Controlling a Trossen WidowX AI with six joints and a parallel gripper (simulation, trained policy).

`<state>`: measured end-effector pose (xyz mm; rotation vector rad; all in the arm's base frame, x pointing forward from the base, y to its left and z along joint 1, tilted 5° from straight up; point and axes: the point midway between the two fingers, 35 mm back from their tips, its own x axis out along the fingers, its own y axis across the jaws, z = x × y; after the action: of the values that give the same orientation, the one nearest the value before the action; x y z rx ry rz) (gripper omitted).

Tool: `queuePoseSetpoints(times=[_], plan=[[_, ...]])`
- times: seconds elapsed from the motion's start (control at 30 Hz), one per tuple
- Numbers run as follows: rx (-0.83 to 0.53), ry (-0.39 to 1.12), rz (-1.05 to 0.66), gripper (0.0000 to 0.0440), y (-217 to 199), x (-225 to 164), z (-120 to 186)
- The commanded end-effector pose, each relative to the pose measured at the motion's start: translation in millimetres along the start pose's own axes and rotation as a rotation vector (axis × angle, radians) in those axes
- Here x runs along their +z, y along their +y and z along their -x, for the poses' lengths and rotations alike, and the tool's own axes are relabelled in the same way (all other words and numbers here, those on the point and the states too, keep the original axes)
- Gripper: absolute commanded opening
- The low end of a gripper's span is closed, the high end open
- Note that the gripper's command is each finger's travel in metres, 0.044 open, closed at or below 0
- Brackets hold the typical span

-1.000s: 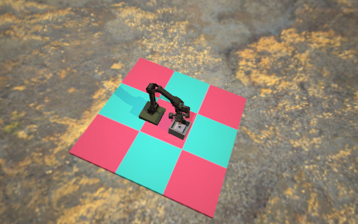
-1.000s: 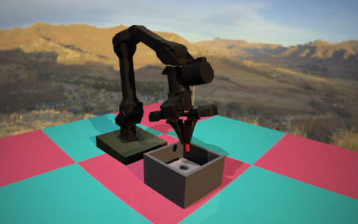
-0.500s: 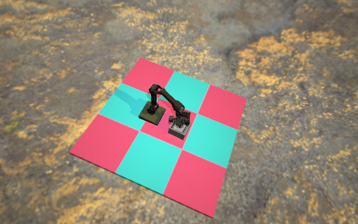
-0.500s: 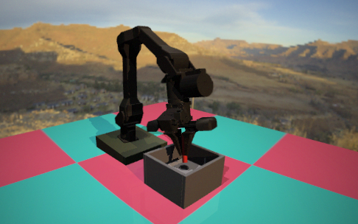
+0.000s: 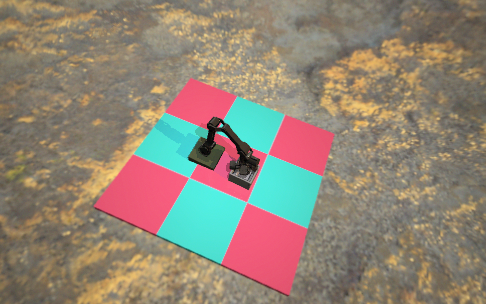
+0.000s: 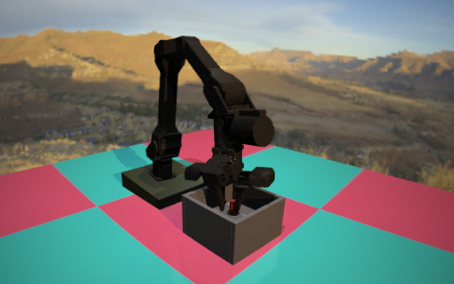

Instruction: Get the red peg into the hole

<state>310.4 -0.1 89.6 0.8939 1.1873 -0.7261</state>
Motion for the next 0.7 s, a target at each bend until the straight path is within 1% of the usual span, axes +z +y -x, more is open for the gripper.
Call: queuePoseSetpoints(times=[0.0, 0.33, 0.67], plan=[[-0.009, -0.011, 0.012, 0.0165, 4, 8, 1], [-0.013, -0.003, 0.036, 0.0155, 18, 24, 6], [-0.035, 0.011, 0.043, 0.0148, 22, 41, 6]])
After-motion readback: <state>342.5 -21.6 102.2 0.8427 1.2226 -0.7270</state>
